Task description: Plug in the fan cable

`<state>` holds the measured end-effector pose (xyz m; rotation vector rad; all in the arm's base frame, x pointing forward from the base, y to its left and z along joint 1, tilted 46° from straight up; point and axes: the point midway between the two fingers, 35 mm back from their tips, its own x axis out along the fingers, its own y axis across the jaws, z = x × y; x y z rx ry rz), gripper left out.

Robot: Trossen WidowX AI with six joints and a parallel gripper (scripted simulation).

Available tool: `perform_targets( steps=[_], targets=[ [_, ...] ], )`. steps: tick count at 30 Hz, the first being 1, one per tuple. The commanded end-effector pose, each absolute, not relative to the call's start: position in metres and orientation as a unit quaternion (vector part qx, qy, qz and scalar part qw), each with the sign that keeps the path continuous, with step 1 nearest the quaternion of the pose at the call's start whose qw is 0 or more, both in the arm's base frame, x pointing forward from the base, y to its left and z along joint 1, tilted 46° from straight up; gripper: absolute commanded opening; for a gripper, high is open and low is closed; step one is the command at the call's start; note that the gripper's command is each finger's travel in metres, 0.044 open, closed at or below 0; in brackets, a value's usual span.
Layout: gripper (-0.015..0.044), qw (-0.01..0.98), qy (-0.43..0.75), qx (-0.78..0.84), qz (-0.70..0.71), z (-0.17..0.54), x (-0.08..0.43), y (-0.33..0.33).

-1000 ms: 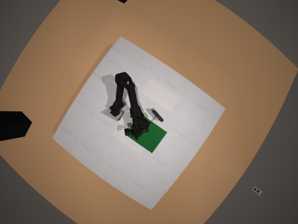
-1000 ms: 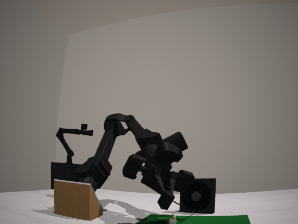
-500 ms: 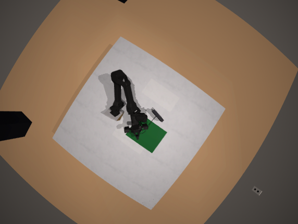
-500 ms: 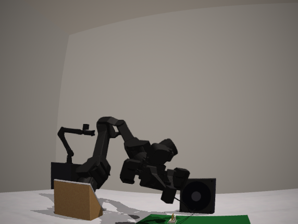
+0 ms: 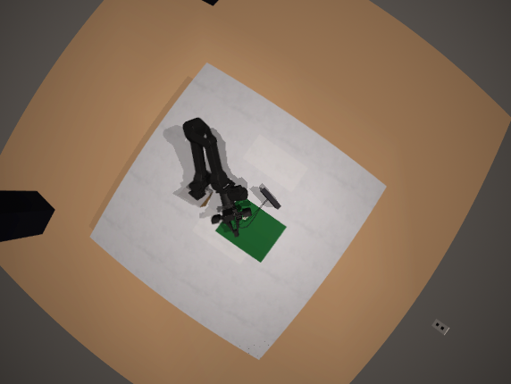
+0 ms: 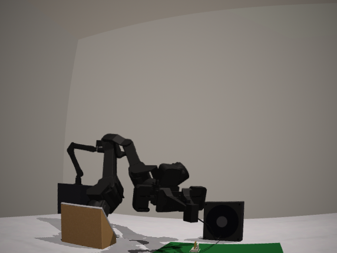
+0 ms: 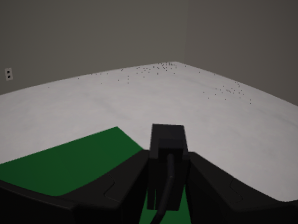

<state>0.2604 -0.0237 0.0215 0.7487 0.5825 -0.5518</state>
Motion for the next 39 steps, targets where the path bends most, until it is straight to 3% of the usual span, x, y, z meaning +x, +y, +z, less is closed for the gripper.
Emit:
perform_targets(
  steps=[1, 39],
  targets=[
    [0.0, 0.854, 0.264, 0.362, -0.266, 0.0219, 0.257, -0.0247],
    [0.0, 0.851, 0.275, 0.358, -0.268, 0.0214, 0.2559, -0.0217]
  ],
)
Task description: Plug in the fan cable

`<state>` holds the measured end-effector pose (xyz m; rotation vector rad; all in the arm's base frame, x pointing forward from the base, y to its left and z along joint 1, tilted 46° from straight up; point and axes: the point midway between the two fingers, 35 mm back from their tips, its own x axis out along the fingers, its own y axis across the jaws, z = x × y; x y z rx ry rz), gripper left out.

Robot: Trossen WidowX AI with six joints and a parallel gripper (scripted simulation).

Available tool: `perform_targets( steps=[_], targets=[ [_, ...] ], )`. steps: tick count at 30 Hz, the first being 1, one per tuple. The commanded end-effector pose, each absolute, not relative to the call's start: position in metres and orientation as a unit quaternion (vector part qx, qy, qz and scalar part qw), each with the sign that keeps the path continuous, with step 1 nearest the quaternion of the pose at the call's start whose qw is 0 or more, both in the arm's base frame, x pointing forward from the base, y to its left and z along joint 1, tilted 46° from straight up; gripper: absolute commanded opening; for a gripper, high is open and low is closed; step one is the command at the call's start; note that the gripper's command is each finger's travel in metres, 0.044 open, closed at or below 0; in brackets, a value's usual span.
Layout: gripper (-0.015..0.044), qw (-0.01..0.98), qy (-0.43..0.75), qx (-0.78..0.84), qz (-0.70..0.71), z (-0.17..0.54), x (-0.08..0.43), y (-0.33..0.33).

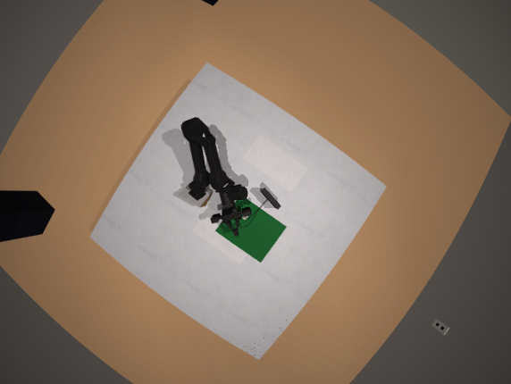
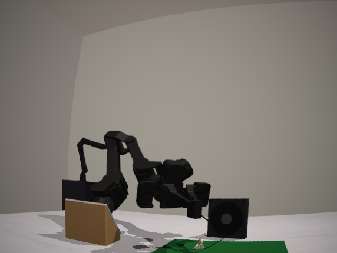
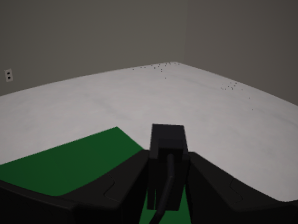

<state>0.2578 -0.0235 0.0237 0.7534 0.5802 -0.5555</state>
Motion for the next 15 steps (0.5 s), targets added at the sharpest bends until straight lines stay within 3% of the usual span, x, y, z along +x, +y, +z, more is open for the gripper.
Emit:
perform_targets(
  steps=[1, 15],
  targets=[
    [0.0, 0.851, 0.275, 0.358, -0.268, 0.021, 0.2557, -0.0208],
    [0.0, 0.851, 0.275, 0.358, -0.268, 0.0145, 0.2542, -0.0112]
  ],
)
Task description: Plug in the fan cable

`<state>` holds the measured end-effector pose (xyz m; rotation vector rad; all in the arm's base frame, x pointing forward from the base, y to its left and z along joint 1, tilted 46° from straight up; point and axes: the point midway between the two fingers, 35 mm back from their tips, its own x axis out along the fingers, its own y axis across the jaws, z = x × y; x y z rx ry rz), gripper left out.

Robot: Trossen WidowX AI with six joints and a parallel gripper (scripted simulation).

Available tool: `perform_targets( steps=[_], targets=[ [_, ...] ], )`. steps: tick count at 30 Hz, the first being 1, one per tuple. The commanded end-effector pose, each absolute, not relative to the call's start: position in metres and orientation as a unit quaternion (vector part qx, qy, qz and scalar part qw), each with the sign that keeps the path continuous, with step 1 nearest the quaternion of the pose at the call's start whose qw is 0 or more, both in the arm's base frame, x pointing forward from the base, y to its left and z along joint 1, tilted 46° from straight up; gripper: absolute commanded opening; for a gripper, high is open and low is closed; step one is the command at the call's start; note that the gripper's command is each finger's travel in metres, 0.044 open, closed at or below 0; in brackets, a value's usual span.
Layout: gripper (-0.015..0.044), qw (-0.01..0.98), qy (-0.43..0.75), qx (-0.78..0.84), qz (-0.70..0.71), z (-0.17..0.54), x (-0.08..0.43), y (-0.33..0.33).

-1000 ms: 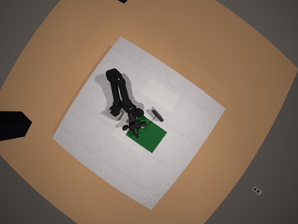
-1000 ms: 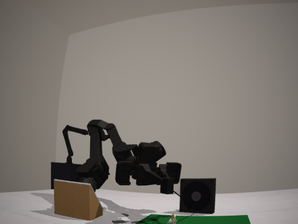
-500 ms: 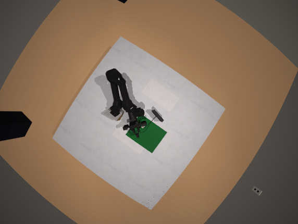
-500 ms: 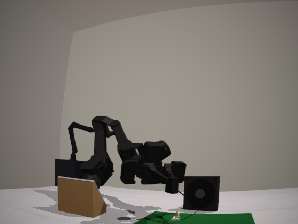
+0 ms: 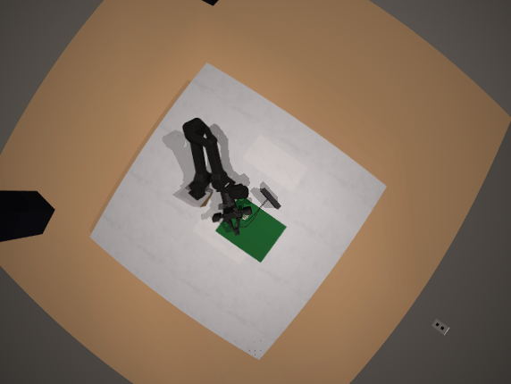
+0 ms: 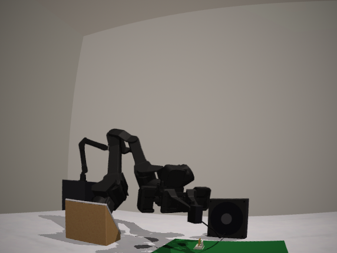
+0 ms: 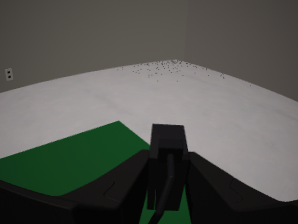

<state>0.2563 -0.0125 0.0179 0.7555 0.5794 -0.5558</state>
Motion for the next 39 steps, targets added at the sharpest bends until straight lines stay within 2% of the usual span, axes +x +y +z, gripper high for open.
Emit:
perform_targets(
  steps=[1, 39],
  targets=[
    [0.0, 0.851, 0.275, 0.358, -0.268, 0.014, 0.254, -0.011],
    [0.0, 0.85, 0.276, 0.359, -0.268, -0.008, 0.251, 0.014]
  ],
)
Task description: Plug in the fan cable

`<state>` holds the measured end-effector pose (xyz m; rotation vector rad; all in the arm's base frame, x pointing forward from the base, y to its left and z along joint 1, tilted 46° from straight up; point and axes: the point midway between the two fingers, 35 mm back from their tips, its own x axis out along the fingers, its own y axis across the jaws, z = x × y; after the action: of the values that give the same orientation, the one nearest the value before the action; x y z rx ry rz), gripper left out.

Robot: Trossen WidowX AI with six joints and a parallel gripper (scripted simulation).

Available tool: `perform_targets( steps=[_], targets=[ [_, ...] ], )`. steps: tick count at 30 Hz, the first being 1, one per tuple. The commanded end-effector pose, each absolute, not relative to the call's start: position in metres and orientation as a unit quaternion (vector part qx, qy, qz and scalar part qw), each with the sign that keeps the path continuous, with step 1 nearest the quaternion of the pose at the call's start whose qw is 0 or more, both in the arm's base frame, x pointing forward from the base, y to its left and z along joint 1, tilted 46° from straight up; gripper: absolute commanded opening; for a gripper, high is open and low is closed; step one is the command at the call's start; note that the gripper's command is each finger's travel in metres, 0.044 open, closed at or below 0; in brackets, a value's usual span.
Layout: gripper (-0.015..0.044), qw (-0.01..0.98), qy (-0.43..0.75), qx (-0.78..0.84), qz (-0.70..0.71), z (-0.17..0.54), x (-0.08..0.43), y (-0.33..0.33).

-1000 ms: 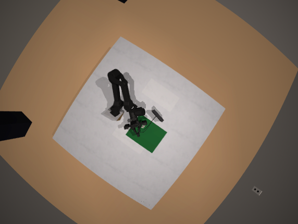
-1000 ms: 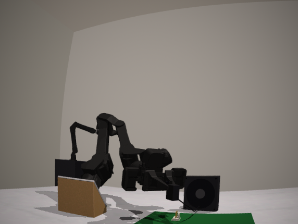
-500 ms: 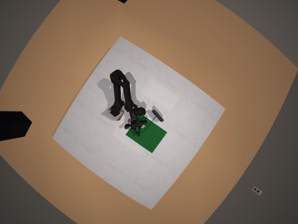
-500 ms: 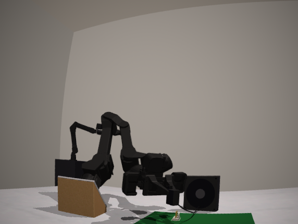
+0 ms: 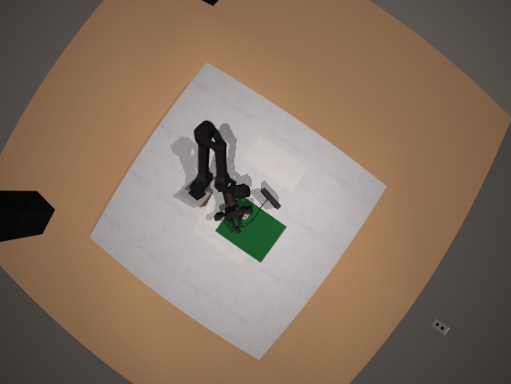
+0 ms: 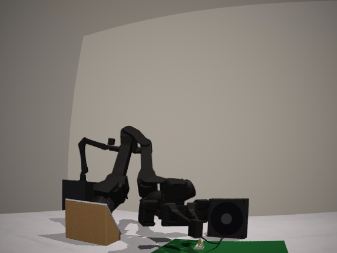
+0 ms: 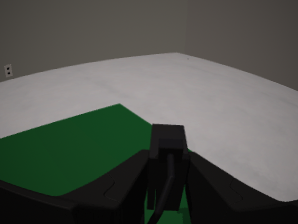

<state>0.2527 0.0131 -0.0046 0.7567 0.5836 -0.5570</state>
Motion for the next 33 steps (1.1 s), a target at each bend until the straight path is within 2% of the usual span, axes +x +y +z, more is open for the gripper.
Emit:
perform_targets(
  steps=[1, 33],
  targets=[
    [0.0, 0.85, 0.276, 0.359, -0.268, -0.008, 0.251, 0.015],
    [0.0, 0.85, 0.277, 0.359, -0.268, -0.03, 0.245, 0.035]
  ],
)
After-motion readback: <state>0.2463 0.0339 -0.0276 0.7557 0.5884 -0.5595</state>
